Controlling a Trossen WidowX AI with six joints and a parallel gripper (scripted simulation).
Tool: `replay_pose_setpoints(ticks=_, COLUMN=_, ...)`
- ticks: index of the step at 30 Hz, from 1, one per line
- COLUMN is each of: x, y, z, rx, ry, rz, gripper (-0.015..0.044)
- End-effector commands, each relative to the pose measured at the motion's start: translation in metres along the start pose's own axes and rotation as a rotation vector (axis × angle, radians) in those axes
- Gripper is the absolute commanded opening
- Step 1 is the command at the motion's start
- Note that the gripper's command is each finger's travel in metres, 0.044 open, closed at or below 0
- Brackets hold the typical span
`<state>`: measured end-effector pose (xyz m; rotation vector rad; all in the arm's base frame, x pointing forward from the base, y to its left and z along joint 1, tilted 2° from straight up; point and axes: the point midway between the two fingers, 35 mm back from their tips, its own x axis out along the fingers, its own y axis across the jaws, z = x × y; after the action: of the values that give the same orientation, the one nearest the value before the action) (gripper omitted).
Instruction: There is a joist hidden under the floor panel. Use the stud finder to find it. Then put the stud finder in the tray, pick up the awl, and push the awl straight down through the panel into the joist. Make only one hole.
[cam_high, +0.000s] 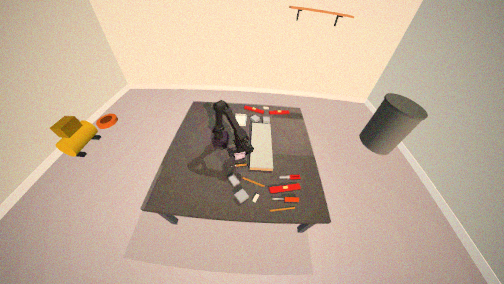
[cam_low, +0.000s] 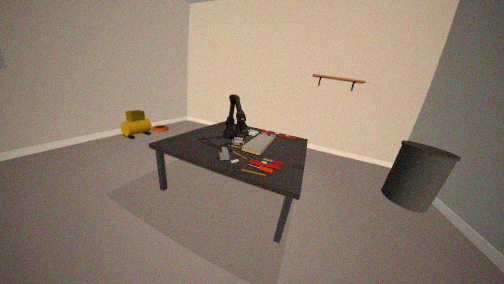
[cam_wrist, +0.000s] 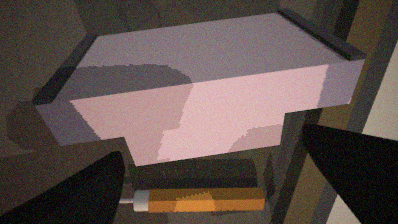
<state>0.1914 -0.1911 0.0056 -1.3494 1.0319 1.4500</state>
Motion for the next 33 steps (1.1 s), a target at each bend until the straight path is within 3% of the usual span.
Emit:
replay_pose_setpoints(ticks=1, x=0.009, y=0.002, z=0.001, rx=-0.004, ry=-0.005, rz=0.006, gripper=0.0440)
replay_pose_setpoints(ticks=13, x=0.026, y=0.003, z=0.001, rx=-0.004, ry=-0.005, rz=0.006, gripper=0.0440)
replay_pose_setpoints(ticks=28, x=0.026, y=0.003, z=0.001, rx=-0.004, ry=-0.005, rz=0.006, gripper=0.0340)
replay_pose_setpoints(ticks=33, x=0.021, y=0.002, z=0.001, rx=-0.004, ry=-0.005, rz=0.006, gripper=0.0209)
